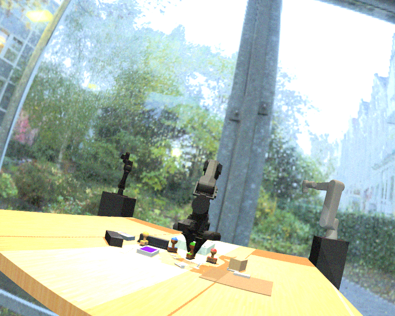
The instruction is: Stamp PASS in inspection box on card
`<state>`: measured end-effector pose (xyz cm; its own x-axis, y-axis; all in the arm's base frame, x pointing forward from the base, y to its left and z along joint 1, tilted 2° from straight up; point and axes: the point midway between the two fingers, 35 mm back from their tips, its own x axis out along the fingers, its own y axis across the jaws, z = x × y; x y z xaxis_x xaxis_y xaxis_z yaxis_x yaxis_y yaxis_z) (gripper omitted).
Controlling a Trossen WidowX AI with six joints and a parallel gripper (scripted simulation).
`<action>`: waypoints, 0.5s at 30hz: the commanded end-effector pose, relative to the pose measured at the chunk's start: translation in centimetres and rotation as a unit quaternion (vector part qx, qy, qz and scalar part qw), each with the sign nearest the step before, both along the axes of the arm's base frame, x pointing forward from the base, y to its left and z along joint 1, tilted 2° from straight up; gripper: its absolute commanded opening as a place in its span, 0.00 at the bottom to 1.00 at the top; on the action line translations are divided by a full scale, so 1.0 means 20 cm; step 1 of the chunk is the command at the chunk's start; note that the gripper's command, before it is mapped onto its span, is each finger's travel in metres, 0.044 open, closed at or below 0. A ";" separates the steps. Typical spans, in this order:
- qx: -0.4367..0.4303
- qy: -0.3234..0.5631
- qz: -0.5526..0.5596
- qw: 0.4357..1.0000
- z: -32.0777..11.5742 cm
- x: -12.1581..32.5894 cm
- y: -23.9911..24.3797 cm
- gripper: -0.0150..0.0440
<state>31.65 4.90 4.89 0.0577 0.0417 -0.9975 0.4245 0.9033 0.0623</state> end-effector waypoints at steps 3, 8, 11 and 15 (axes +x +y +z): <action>-0.002 0.001 -0.003 1.000 -0.03 0.00 0.00 0.25; -0.002 0.000 -0.003 1.000 -0.04 0.00 0.00 0.25; -0.002 0.000 -0.003 1.000 -0.05 0.00 0.00 0.25; -0.002 0.000 -0.003 1.000 -0.07 -0.01 0.00 0.25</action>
